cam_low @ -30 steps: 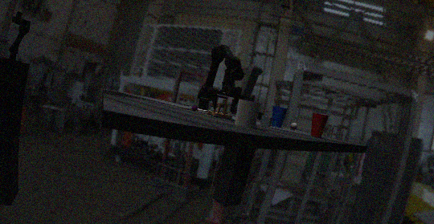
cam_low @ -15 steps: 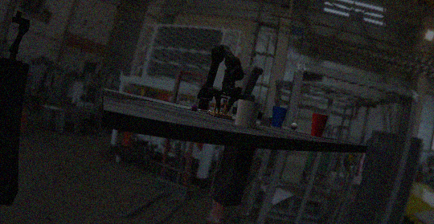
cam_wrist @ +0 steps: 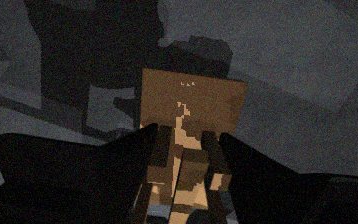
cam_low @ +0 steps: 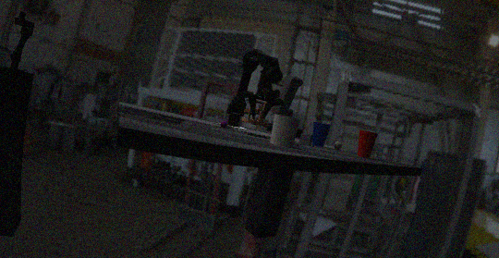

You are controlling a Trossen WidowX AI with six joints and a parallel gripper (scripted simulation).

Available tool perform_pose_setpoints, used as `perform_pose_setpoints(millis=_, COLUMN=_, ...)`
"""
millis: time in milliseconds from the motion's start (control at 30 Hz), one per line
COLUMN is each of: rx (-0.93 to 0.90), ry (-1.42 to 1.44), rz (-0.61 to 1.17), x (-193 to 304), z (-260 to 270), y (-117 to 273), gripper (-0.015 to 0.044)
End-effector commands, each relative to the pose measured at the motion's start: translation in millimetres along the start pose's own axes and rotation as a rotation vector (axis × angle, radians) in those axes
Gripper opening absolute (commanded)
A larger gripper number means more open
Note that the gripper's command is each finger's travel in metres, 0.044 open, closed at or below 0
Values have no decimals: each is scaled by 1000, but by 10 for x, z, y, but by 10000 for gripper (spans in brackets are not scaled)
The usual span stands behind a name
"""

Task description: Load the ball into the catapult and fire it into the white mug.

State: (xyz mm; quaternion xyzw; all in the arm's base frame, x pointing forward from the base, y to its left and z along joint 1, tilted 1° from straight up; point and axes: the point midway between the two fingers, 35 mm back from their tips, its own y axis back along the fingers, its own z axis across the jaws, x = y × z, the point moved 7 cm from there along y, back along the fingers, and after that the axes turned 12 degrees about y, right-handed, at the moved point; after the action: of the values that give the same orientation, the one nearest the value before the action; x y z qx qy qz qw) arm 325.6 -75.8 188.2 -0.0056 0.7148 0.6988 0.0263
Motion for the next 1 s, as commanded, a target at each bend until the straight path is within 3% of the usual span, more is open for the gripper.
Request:
perform_pose_setpoints(millis=0, rx=0, ry=-1, rz=-1, x=-7, z=-2, y=-19, gripper=0)
perform_pose_setpoints(millis=967, rx=-1, ry=-2, rz=5, x=-11, z=-3, y=-432, gripper=0)
